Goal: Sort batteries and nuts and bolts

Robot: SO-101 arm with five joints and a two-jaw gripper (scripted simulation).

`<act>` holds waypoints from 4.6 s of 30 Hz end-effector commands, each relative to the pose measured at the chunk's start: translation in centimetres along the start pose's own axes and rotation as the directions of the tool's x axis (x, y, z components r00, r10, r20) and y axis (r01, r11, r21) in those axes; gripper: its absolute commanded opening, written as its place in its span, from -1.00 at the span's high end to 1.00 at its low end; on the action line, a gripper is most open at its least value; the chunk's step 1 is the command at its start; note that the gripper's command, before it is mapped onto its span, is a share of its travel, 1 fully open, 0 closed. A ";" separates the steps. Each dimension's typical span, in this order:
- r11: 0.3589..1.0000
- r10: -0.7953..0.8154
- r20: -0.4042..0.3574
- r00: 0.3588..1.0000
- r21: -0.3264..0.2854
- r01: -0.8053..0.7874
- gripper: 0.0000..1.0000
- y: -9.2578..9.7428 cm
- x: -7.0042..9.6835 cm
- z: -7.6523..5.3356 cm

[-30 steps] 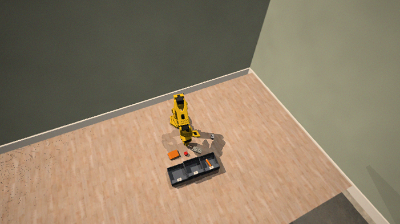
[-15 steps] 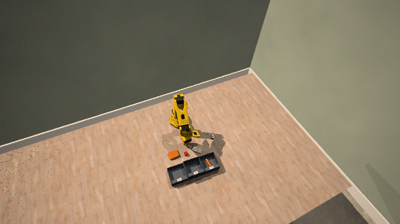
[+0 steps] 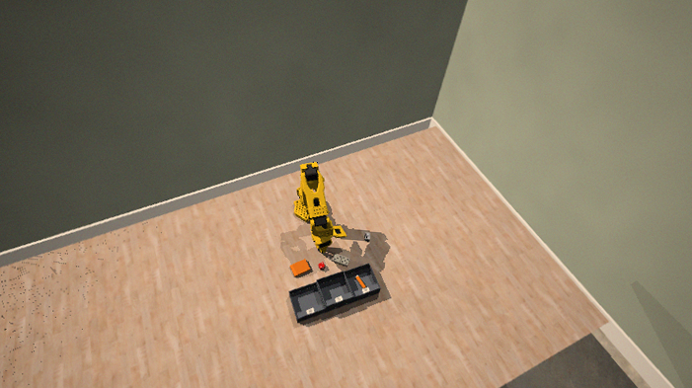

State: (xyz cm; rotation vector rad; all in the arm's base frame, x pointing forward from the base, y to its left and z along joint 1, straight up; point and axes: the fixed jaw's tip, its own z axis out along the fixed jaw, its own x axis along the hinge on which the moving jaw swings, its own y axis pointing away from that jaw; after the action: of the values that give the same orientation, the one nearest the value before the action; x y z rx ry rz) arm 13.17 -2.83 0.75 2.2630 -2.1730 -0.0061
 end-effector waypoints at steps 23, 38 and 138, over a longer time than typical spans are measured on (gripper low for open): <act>1.000 0.000 -0.001 1.000 0.012 0.000 1.00 -0.5 0.2 -4.6; 0.998 -0.057 -0.004 0.998 0.017 0.057 1.00 -1.2 0.7 -4.9; 0.646 -0.742 -0.196 0.642 0.051 0.762 1.00 -11.0 9.6 -6.3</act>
State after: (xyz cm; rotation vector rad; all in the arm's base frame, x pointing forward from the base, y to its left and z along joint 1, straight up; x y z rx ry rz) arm 23.72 -11.23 5.78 2.9397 -1.0563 0.2148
